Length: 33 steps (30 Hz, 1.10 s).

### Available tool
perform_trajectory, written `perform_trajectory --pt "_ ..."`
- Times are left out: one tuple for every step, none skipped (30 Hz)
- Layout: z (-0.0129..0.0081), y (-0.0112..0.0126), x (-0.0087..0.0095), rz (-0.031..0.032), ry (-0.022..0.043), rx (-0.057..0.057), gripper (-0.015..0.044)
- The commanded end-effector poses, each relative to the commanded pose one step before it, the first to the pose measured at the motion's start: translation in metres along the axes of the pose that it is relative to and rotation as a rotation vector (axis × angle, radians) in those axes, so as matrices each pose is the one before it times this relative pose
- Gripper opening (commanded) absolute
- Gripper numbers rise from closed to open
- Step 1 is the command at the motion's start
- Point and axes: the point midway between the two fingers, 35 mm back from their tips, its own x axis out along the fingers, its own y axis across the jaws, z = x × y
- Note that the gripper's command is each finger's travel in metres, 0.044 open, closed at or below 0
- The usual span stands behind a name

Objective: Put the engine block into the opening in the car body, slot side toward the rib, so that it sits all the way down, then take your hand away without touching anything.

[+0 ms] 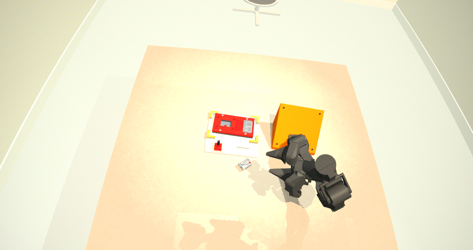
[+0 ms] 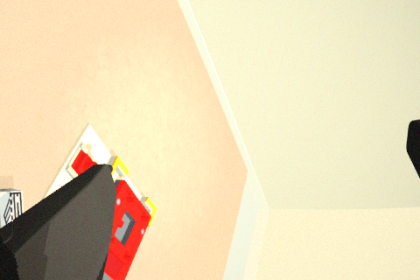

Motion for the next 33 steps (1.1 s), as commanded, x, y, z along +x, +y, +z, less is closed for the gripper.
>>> perform_trajectory --pt "-0.01131 -0.0032 0.01652 0.0706 0.032 0.2031 0.044" --pt "-0.00205 -0.00088 0.00289 0.01032 0.0046 0.0297 0.044" --pt "-0.00201 -0.0009 0.0029 0.01022 0.00492 0.0297 0.044" --pt "-0.00198 -0.00093 0.00292 0.01011 0.00524 0.0296 0.044" --pt "-0.00195 -0.00095 0.00294 0.00999 0.00556 0.0295 0.044" --pt "-0.00192 -0.00097 0.00296 0.00986 0.00587 0.0295 0.044" --pt "-0.00189 -0.00099 0.00297 0.00972 0.00618 0.0294 0.044" --pt "-0.00186 -0.00101 0.00299 0.00956 0.00649 0.0293 0.044" --pt "-0.00183 -0.00103 0.00301 0.0094 0.00679 0.0293 0.044" --pt "-0.00116 -0.00035 0.00232 0.00893 0.00452 0.0297 0.044" --pt "-0.00119 -0.00038 0.00242 0.00913 0.005 0.0308 0.044" --pt "-0.00118 -0.0004 0.00243 0.00897 0.00531 0.0307 0.044" --pt "-0.00117 -0.00042 0.00244 0.0088 0.00561 0.0307 0.044" --pt "-0.00116 -0.00044 0.00245 0.00863 0.00591 0.0307 0.044" --pt "-0.00114 -0.00046 0.00246 0.00844 0.0062 0.0306 0.044" --pt "-0.00113 -0.00047 0.00247 0.00824 0.00649 0.0306 0.044" --pt "-0.00112 -0.00049 0.00248 0.00803 0.00677 0.0305 0.044" --pt "-0.0011 -0.00051 0.00249 0.00782 0.00704 0.0305 0.044" --pt "-0.00109 -0.00053 0.0025 0.00759 0.00731 0.0305 0.044" --pt "-0.00109 -0.00067 0.0023 0.00713 0.00746 0.0331 0.044" --pt "-0.00107 -0.00069 0.00231 0.00689 0.0077 0.0331 0.044" --pt "-0.00105 -0.00071 0.00231 0.00664 0.00793 0.0331 0.044" --pt "-0.00103 -0.00073 0.00231 0.00638 0.00816 0.033 0.044" --pt "-0.001 -0.00076 0.00231 0.00612 0.00837 0.033 0.044" --pt "-0.00098 -0.00078 0.00232 0.00585 0.00858 0.033 0.044" --pt "-0.00096 -0.0008 0.00232 0.00557 0.00877 0.033 0.044" --pt "-0.00094 -0.00082 0.00232 0.00528 0.00896 0.033 0.044" --pt "-0.00091 -0.00084 0.00233 0.00499 0.00914 0.0329 0.044" --pt "-0.00089 -0.00086 0.00233 0.00469 0.00931 0.0329 0.044" --pt "-0.00087 -0.00088 0.00233 0.00438 0.00947 0.0329 0.044" --pt "-0.00084 -0.00089 0.00233 0.00407 0.00962 0.0329 0.044" --pt "-0.00082 -0.00091 0.00234 0.00375 0.00976 0.0329 0.044" --pt "-0.00079 -0.00093 0.00234 0.00343 0.00988 0.0328 0.044"
